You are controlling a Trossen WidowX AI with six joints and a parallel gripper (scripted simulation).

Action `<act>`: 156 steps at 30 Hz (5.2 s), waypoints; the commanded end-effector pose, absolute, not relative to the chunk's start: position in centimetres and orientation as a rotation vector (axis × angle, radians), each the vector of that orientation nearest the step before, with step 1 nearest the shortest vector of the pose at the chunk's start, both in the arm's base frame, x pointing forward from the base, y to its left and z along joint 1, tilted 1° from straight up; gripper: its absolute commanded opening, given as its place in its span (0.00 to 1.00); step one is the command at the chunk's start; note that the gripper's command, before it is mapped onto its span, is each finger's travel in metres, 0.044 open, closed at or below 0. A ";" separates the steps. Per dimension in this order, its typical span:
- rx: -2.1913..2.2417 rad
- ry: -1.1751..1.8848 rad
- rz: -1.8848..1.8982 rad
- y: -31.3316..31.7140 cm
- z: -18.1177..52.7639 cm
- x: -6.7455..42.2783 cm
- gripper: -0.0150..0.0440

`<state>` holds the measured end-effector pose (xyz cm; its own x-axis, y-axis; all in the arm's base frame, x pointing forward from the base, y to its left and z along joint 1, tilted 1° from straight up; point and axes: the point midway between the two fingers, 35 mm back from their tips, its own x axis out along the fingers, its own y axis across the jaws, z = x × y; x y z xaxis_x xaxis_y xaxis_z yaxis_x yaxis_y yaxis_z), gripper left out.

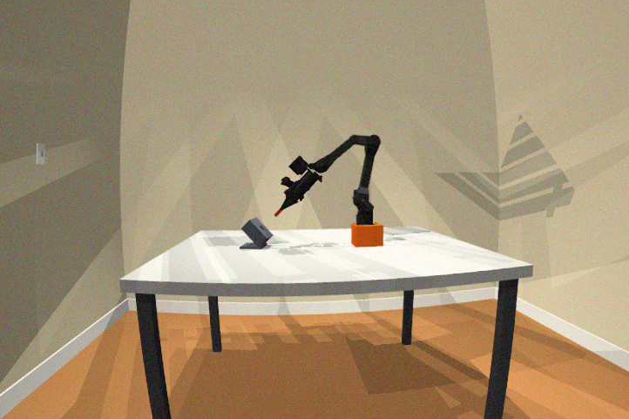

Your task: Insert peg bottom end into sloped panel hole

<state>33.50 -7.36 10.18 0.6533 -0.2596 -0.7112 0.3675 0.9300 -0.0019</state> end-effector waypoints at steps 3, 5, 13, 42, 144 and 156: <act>0.139 0.781 -0.353 -7.4 9.6 34.1 0.25; 0.138 0.779 -0.352 -7.5 9.5 34.3 0.25; 0.134 0.770 -0.347 -7.5 8.9 35.0 0.25; 0.120 0.744 -0.333 -7.7 7.1 37.0 0.25; 0.121 0.740 -0.338 -8.8 4.4 40.1 0.25; 0.121 0.739 -0.338 -9.0 4.0 40.6 0.25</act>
